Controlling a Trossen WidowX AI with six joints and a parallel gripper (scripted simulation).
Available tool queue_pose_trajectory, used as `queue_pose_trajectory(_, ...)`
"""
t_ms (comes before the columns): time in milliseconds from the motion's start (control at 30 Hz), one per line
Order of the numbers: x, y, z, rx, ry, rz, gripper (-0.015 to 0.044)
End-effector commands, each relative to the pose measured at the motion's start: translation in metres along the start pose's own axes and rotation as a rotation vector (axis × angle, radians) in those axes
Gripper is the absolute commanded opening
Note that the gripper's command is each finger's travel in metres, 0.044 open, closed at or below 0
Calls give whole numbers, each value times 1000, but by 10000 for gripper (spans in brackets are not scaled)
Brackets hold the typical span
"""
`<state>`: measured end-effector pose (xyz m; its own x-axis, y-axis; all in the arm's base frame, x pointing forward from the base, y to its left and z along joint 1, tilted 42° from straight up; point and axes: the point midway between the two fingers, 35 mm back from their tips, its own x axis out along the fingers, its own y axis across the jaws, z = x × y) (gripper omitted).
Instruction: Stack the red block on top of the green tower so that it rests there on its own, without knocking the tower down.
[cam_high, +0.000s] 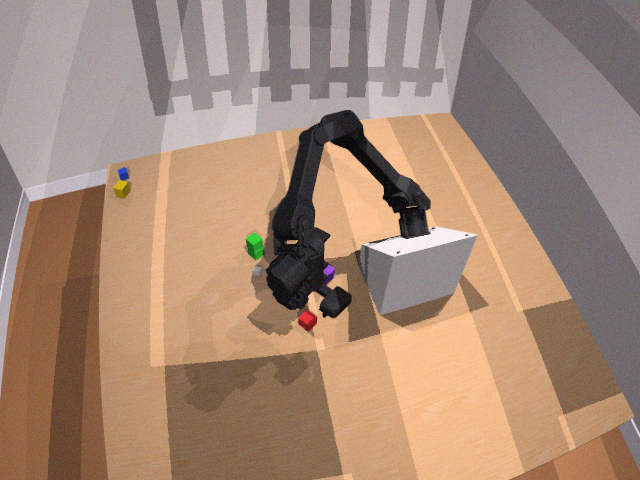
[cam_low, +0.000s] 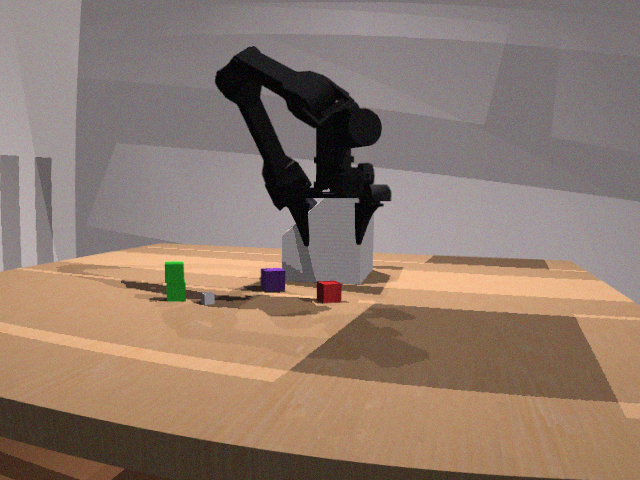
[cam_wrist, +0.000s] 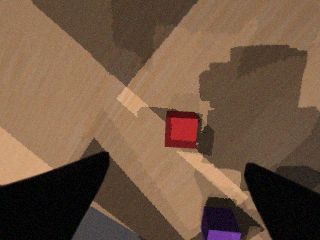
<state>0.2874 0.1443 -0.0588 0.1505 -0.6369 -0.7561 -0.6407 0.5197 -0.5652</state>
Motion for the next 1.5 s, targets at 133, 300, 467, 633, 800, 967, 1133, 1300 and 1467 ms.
queue_pose_trajectory(133,16,-3,-1,-18,5,-10,440)
queue_pose_trajectory(300,47,-5,-2,-17,6,-12,440)
queue_pose_trajectory(467,47,-6,-2,-17,6,-12,440)
queue_pose_trajectory(633,54,-6,-1,-17,6,-12,440)
queue_pose_trajectory(800,62,-6,-1,-17,6,-12,440)
queue_pose_trajectory(967,70,-6,-1,-17,6,-13,440)
queue_pose_trajectory(1133,78,-6,-2,-17,7,-13,440)
queue_pose_trajectory(1300,85,-7,-2,-17,7,-14,440)
queue_pose_trajectory(1467,86,-7,-2,-17,7,-14,440)
